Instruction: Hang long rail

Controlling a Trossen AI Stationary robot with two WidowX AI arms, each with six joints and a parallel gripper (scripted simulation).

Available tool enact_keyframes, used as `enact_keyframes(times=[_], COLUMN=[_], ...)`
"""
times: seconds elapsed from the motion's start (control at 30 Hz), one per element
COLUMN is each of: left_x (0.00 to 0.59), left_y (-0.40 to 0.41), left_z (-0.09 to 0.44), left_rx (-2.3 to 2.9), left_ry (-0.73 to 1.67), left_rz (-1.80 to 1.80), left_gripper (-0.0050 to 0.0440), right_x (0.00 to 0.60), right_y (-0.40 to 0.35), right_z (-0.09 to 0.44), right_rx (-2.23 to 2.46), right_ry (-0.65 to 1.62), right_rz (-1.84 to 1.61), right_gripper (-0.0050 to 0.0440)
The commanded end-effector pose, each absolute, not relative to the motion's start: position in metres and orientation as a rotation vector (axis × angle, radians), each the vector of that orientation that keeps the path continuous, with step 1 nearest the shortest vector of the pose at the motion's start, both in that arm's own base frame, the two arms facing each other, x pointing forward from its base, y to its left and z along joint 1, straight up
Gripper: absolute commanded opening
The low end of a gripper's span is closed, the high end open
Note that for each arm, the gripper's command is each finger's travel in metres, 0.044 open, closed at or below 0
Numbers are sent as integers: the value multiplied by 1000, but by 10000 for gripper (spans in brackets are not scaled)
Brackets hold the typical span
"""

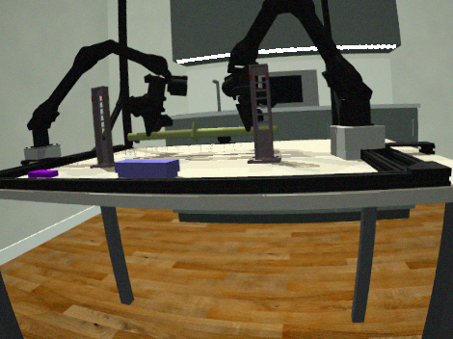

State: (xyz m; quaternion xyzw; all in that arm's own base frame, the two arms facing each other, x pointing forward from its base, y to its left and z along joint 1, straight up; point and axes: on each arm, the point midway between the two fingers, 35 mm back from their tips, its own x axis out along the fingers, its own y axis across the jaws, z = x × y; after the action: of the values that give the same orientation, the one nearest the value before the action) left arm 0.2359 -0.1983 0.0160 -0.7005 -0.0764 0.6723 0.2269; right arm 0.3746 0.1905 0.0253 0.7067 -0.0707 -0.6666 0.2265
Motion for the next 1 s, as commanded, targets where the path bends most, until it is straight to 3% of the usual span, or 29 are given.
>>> enact_keyframes(times=[0.0,0.53,0.97], left_x=[237,236,235], left_y=[-200,-205,-204], left_z=[18,16,-6], left_rx=[-1925,-1857,-1928], left_ry=[-227,-365,-371], left_rz=[1827,1732,1693], left_gripper=[0,0,0], right_x=[374,373,374], right_y=[190,194,195], right_z=[23,21,22], right_rx=[1923,1855,1796], right_ry=[-221,-359,-333], right_rz=[-1824,-1729,-1782], right_gripper=[0,0,0])
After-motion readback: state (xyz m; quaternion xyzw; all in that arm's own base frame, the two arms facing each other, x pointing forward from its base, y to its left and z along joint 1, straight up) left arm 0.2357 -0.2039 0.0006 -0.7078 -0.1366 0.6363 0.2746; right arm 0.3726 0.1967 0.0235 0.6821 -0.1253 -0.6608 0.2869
